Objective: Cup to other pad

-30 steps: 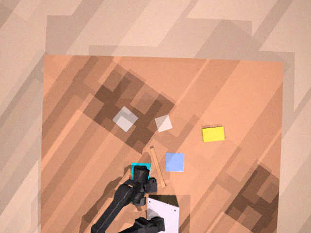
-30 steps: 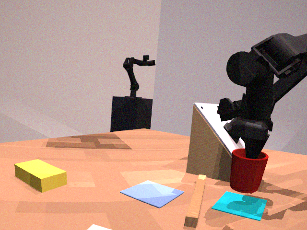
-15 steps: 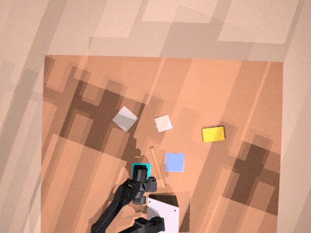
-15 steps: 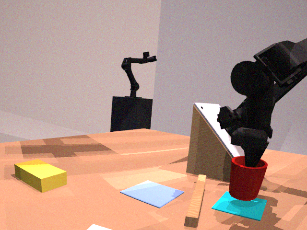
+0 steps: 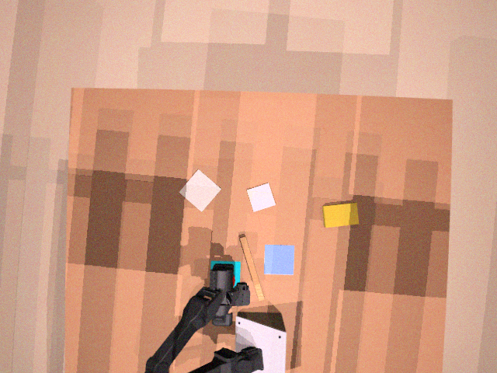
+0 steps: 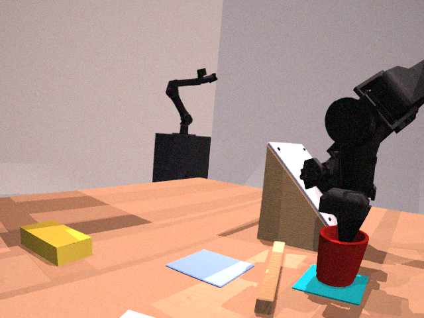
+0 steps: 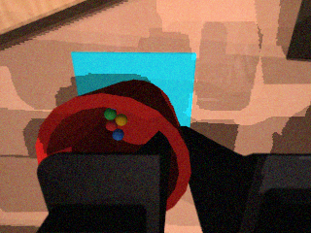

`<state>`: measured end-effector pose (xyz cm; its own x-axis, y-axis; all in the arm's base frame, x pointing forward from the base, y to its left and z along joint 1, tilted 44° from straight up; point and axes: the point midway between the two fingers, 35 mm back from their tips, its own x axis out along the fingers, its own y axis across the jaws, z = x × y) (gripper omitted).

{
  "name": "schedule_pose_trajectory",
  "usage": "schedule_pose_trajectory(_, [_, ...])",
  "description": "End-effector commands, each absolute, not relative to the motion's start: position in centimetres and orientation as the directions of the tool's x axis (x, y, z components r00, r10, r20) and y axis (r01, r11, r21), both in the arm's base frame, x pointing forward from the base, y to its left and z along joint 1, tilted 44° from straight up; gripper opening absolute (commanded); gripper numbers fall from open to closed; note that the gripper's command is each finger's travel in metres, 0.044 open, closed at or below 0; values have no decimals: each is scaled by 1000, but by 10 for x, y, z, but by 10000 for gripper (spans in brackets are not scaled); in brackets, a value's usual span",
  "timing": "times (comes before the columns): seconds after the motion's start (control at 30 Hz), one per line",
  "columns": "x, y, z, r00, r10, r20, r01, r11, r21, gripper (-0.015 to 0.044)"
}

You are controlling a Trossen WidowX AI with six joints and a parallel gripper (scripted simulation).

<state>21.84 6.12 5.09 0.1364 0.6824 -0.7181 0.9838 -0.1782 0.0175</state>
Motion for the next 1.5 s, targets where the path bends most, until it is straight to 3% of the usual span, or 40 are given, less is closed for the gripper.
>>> schedule_pose_trajectory(0.0, [218, 61, 51, 136, 682, -718, 984, -178, 18, 0])
schedule_pose_trajectory(0.37, [218, 61, 51, 136, 682, -718, 984, -178, 18, 0])
schedule_pose_trajectory(0.53, [218, 61, 51, 136, 682, -718, 984, -178, 18, 128])
schedule_pose_trajectory(1.47, [217, 43, 68, 135, 680, -720, 984, -180, 14, 128])
